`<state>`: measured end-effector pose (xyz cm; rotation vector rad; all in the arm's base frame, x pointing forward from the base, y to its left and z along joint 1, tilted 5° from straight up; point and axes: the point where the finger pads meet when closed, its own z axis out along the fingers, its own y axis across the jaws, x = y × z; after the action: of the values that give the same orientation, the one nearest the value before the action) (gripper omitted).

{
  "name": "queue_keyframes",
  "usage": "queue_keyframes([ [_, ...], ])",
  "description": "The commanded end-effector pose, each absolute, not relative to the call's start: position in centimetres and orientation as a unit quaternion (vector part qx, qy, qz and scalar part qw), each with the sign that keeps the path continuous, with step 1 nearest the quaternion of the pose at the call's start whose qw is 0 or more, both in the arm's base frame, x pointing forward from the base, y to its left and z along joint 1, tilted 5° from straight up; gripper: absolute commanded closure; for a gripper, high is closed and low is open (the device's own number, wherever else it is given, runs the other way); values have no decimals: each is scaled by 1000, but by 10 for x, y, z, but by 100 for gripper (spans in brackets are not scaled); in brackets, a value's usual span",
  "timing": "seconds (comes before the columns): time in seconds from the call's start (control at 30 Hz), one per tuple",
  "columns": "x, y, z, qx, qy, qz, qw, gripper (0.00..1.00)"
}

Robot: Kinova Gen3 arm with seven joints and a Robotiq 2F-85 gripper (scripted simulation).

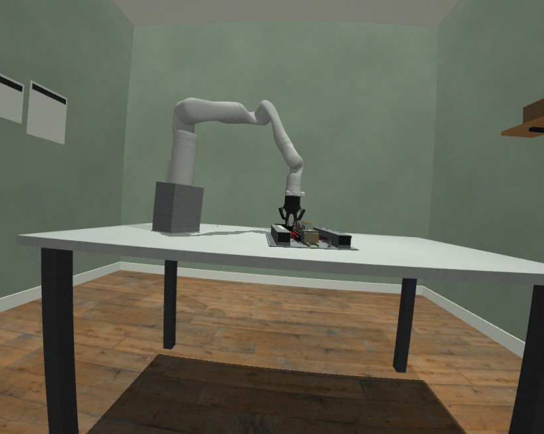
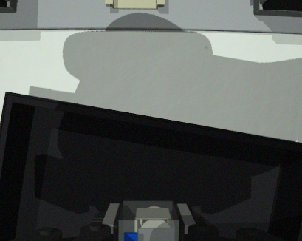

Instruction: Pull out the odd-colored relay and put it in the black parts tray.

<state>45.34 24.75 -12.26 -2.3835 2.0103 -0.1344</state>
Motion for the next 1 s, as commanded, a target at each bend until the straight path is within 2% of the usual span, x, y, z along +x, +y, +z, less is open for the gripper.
queue_keyframes([
  [0.0, 454, 248, -122, -764, 644, -43, 11, 100],
  [0.47, 454, 248, -122, -764, 644, -43, 11, 100],
  [0.5, 454, 248, -122, -764, 644, -43, 11, 39],
  [0.97, 454, 248, -122, -764, 644, -43, 11, 39],
])
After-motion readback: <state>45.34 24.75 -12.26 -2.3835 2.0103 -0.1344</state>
